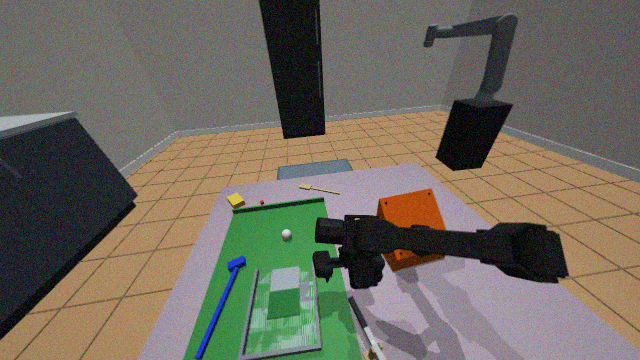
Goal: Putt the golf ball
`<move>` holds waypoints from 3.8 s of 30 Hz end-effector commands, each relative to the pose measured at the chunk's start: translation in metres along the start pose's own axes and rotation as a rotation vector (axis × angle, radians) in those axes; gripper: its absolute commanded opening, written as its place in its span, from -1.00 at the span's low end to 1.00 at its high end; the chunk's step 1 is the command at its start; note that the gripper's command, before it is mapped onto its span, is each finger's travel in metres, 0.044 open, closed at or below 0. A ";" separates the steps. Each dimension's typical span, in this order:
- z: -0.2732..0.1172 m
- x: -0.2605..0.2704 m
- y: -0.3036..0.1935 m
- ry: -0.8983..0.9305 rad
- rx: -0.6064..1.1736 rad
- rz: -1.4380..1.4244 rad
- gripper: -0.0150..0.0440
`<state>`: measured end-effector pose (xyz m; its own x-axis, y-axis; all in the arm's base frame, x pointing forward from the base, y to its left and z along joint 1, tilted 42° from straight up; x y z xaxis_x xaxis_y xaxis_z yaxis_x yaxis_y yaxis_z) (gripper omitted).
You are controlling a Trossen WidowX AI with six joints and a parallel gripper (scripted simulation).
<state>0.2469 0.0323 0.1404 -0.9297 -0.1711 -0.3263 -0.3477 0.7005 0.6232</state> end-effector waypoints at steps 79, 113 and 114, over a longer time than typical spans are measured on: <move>0.103 0.013 0.044 0.177 -0.311 -0.156 -0.47; 0.011 -0.017 0.004 0.196 -0.238 0.027 -0.49; 0.010 -0.018 -0.002 0.198 -0.226 0.058 -0.49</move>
<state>0.2531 0.0560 0.1454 -0.9132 -0.3430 -0.2201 -0.3746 0.4936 0.7848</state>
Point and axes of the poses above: the point midway between the two fingers, 35 mm back from their tips, its own z axis out along the fingers, its own x axis across the jaws, y = z × x, the point moved 6 cm from there along -z, back along the fingers, and after that the axes turned 13 degrees about -z, right-handed, at the moved point
